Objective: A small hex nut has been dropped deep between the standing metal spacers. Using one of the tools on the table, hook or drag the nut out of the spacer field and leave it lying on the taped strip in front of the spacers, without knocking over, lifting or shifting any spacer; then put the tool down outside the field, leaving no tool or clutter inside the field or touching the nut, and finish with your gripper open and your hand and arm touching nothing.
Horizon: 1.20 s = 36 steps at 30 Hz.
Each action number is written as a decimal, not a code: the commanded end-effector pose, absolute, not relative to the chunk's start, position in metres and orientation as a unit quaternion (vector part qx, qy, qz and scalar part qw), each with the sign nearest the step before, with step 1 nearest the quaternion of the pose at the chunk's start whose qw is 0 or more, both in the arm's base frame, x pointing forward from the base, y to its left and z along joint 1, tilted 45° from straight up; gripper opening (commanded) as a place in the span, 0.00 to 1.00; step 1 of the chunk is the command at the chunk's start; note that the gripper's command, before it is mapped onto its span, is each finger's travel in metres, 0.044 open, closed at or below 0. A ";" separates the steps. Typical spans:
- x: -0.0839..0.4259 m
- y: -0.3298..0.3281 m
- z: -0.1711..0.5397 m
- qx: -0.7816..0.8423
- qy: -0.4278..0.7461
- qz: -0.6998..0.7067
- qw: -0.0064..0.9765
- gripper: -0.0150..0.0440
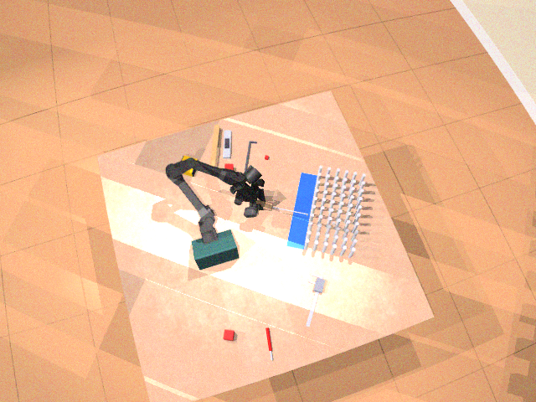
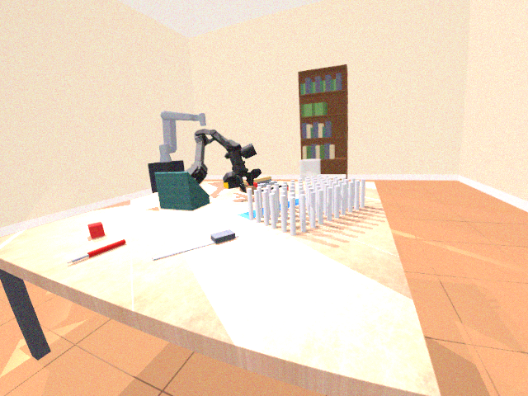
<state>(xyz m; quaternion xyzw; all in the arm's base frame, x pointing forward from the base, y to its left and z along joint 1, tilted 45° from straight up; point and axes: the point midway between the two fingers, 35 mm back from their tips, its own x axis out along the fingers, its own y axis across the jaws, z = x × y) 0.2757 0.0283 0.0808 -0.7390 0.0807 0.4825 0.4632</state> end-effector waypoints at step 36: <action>0.286 0.033 0.066 -0.743 0.081 0.472 0.468 0.25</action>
